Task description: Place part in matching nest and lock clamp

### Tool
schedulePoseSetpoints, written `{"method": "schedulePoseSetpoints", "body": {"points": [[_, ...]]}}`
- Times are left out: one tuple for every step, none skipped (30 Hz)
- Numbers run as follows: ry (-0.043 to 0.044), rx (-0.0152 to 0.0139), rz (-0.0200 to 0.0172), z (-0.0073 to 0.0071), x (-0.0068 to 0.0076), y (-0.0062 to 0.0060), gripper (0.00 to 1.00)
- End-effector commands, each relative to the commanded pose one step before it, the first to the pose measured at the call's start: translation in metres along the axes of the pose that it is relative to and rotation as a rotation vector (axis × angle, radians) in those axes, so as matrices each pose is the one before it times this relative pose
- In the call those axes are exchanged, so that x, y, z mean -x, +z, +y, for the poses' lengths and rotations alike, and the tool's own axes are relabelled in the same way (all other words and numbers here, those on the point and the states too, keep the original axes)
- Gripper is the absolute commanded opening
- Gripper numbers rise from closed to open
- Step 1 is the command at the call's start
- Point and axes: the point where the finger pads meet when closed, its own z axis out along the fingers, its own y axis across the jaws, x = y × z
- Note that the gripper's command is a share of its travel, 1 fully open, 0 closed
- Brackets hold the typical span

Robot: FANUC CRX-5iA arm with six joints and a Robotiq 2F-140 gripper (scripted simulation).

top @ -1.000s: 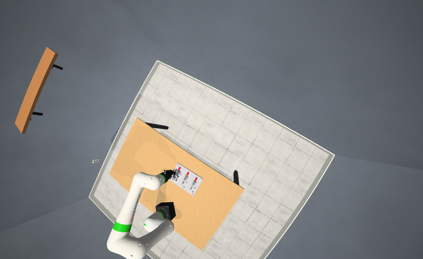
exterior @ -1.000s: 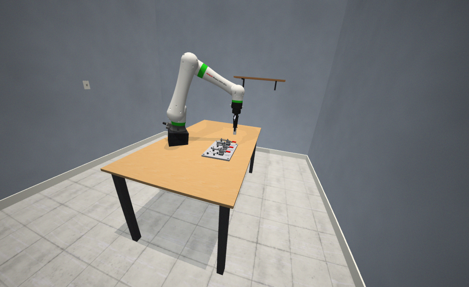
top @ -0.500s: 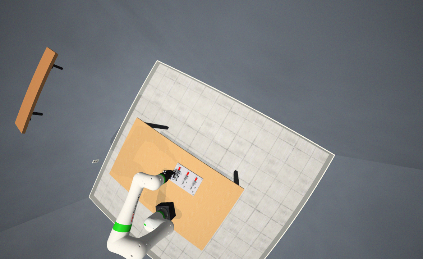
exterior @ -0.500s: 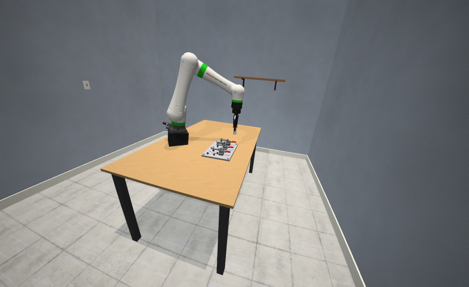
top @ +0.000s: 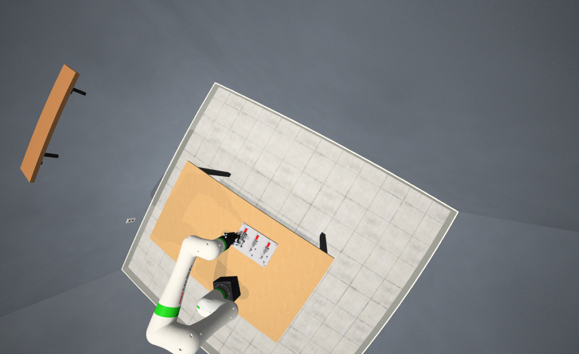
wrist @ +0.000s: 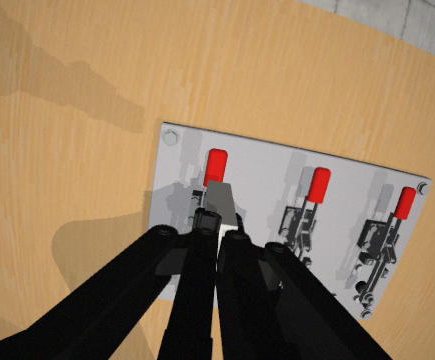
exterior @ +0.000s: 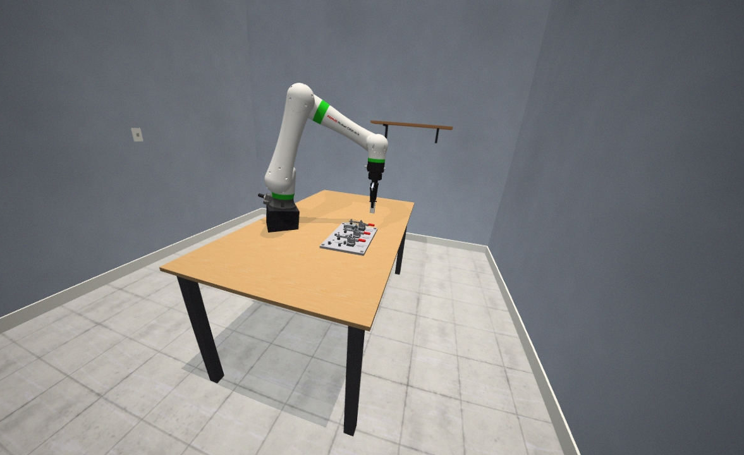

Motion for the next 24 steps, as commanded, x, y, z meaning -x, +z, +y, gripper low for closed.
{"method": "schedulePoseSetpoints", "body": {"points": [[0.00002,-0.00002,0.00044,-0.00002,-0.00018,-0.0002,0.0],[0.0,0.0,0.0,0.0,0.0,0.0,0.0],[0.0,0.0,0.0,0.0,0.0,0.0,0.0],[0.0,0.0,0.0,0.0,0.0,0.0,0.0],[0.0,0.0,0.0,0.0,0.0,0.0,0.0],[0.0,0.0,0.0,0.0,0.0,0.0,0.0],[0.0,0.0,0.0,0.0,0.0,0.0,0.0],[0.0,0.0,0.0,0.0,0.0,0.0,0.0],[0.0,0.0,0.0,0.0,0.0,0.0,0.0],[0.0,0.0,0.0,0.0,0.0,0.0,0.0],[0.0,0.0,0.0,0.0,0.0,0.0,0.0],[0.0,0.0,0.0,0.0,0.0,0.0,0.0],[0.0,0.0,0.0,0.0,0.0,0.0,0.0],[0.0,0.0,0.0,0.0,0.0,0.0,0.0],[0.0,0.0,0.0,0.0,0.0,0.0,0.0],[0.0,0.0,0.0,0.0,0.0,0.0,0.0],[0.0,0.0,0.0,0.0,0.0,0.0,0.0],[0.0,0.0,0.0,0.0,0.0,0.0,0.0],[0.0,0.0,0.0,0.0,0.0,0.0,1.0],[0.0,0.0,0.0,0.0,0.0,0.0,1.0],[0.0,0.0,0.0,0.0,0.0,0.0,1.0],[0.0,0.0,0.0,0.0,0.0,0.0,1.0],[0.0,0.0,0.0,0.0,0.0,0.0,1.0],[0.0,0.0,0.0,0.0,0.0,0.0,1.0]]}}
